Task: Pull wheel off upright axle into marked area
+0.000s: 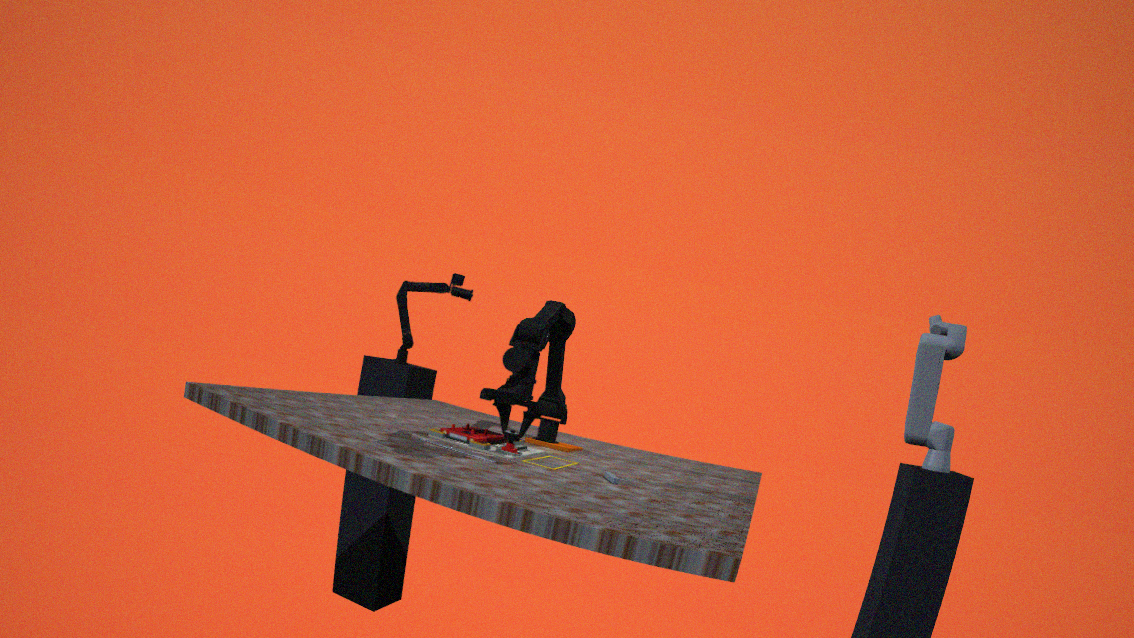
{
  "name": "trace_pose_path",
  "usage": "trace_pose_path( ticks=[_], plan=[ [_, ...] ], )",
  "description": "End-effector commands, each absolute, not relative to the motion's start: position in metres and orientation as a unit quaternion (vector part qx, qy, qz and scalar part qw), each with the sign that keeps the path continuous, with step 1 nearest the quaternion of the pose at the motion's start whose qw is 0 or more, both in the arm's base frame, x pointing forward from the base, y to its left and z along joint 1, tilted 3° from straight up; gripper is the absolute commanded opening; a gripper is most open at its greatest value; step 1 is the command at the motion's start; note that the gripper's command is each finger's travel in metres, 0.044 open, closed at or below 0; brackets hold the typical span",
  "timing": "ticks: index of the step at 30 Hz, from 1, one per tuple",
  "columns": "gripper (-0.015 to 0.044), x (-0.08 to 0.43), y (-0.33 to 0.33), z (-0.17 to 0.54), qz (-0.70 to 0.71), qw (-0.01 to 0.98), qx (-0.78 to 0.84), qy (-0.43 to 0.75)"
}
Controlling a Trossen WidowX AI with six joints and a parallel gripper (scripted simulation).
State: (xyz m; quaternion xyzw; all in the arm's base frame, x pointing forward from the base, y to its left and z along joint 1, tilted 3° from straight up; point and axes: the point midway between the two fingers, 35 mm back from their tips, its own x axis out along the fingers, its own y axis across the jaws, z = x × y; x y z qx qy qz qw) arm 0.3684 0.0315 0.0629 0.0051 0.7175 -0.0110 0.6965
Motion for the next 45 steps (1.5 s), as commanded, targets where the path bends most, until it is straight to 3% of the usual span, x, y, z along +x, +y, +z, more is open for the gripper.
trace_pose_path(
  ticks=[1,45],
  plan=[
    [0.0000,0.369,0.031,0.067,-0.012,0.698,0.005,0.716],
    [0.0000,0.369,0.031,0.081,-0.012,0.698,0.006,0.716]
  ],
)
